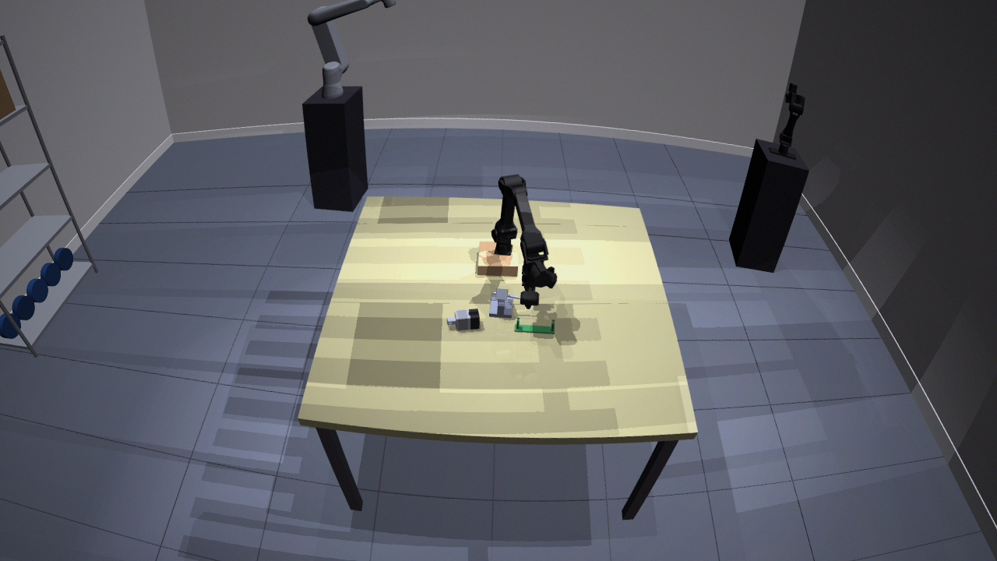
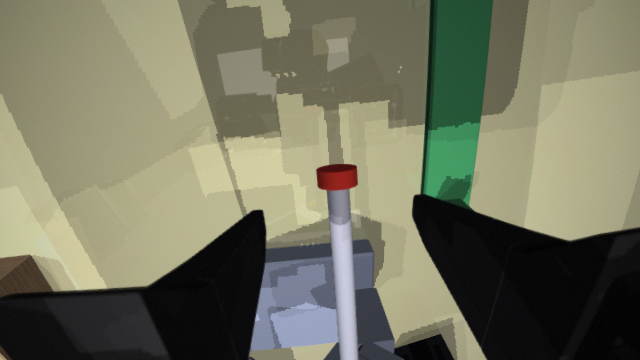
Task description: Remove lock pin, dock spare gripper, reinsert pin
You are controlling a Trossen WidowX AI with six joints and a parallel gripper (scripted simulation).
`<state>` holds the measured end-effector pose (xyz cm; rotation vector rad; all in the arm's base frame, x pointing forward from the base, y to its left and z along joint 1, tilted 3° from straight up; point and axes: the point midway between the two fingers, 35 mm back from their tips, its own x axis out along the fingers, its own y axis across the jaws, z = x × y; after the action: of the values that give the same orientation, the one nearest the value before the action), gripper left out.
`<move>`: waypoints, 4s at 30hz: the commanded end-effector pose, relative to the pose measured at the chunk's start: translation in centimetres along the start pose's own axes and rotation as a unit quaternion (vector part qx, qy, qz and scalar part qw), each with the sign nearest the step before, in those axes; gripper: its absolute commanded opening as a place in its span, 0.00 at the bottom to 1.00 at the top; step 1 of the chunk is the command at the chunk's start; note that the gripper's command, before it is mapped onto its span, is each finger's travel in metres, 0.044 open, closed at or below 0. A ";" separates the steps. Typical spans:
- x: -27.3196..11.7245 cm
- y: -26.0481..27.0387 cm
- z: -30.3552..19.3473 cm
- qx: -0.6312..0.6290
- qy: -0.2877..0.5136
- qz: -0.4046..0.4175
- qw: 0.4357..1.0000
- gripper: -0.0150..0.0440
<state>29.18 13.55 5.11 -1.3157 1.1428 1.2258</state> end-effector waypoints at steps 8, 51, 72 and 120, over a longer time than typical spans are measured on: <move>1.4 0.1 -0.2 -0.003 0.003 0.001 1.000 0.76; 0.1 0.1 1.2 0.005 -0.087 0.003 0.996 0.25; -0.2 0.0 2.6 0.004 -0.087 0.001 0.996 0.25; -0.6 0.0 6.5 0.004 -0.083 0.009 0.996 0.25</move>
<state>28.57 19.78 5.48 -1.1745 1.0381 1.3233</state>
